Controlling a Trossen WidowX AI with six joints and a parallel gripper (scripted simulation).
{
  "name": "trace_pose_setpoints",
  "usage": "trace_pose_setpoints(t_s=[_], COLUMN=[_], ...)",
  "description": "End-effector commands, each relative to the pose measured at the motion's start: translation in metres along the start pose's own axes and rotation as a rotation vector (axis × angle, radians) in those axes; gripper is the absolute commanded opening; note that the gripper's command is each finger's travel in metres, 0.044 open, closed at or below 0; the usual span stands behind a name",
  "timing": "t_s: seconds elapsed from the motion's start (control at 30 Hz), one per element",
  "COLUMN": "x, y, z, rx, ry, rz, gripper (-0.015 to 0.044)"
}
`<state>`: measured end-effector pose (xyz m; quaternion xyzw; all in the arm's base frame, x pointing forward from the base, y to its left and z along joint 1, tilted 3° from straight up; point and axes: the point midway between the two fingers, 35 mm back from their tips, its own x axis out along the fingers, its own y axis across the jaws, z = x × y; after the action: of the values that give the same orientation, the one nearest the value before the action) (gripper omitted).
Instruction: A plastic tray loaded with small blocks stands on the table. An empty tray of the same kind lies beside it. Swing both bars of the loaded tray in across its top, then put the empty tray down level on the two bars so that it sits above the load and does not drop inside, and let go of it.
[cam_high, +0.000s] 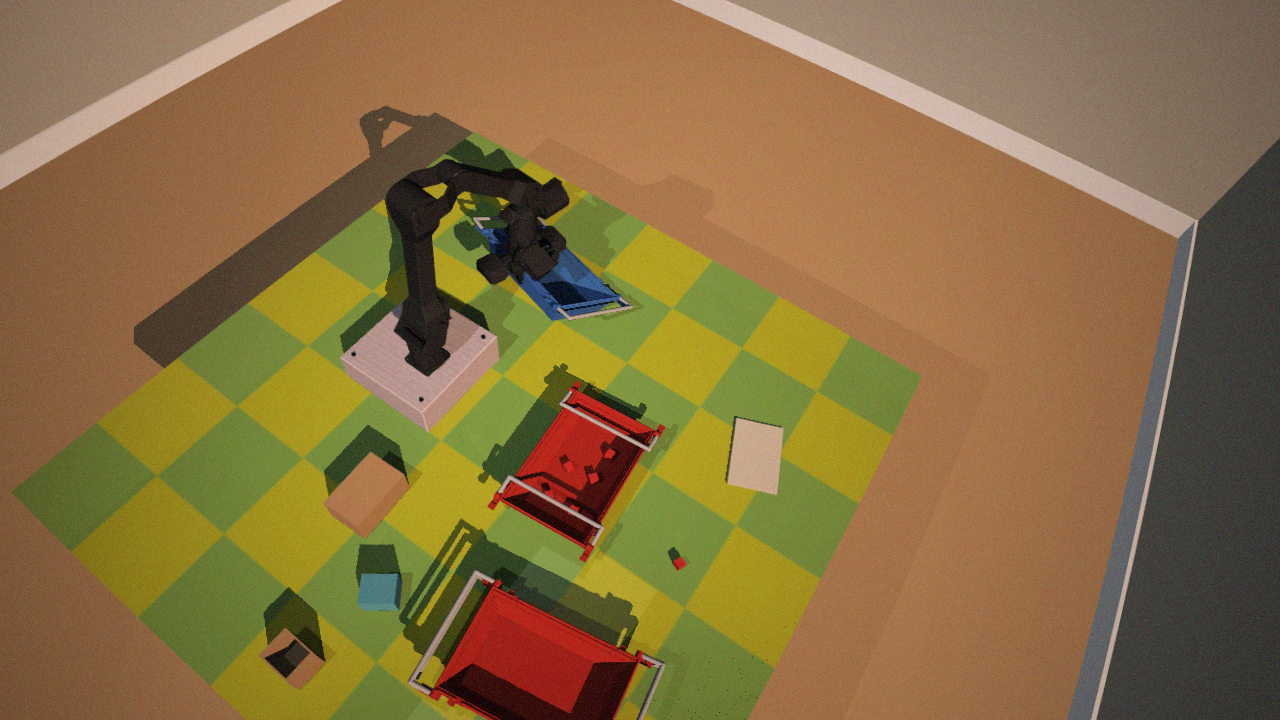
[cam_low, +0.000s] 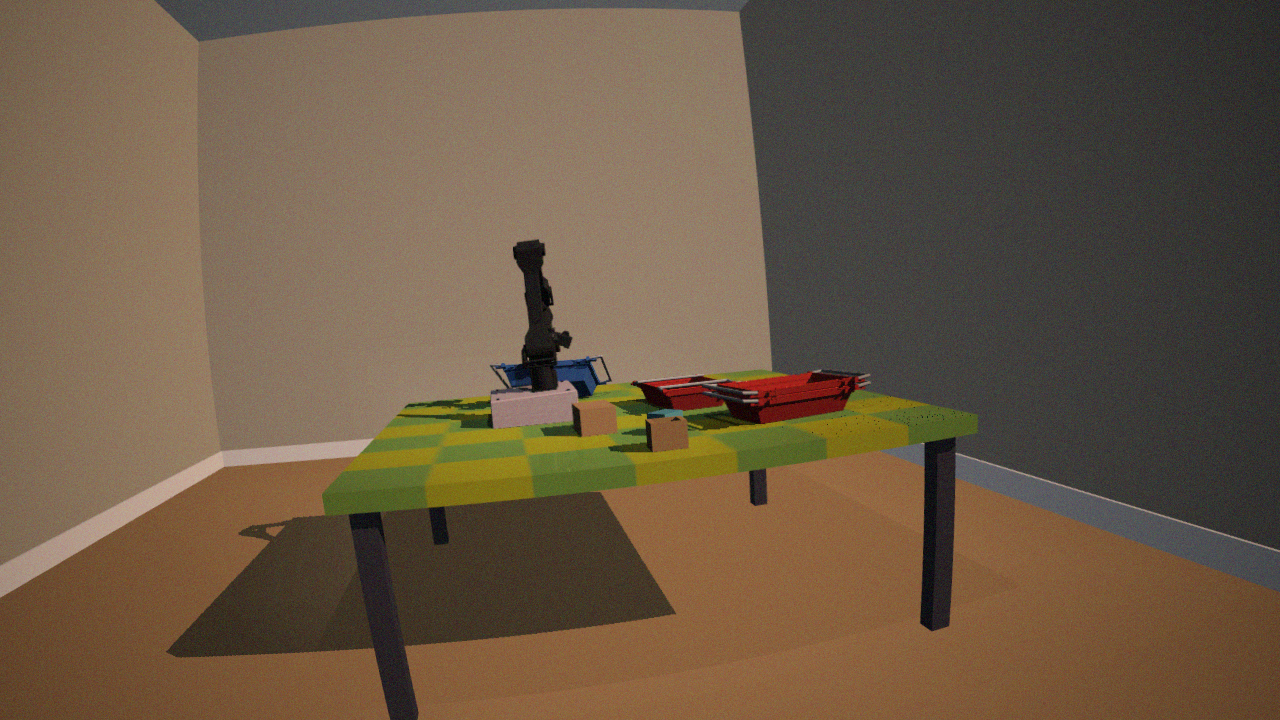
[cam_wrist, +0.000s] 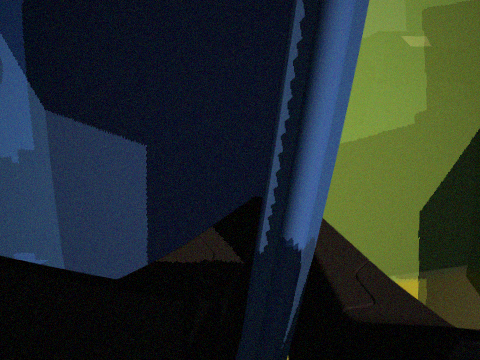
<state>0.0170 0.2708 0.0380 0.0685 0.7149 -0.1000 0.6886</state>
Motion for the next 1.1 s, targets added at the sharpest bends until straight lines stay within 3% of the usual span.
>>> trace_pose_setpoints(t_s=[0.0, 0.67, 1.07], x=[-0.009, -0.010, -0.046], y=[0.007, 0.007, 0.031], z=[-0.001, -0.002, -0.006], rx=[-0.005, -0.005, -0.005], ry=[0.007, 0.007, 0.007], rz=[0.037, 0.037, 0.039], gripper=[0.0000, 0.0000, 0.0000])
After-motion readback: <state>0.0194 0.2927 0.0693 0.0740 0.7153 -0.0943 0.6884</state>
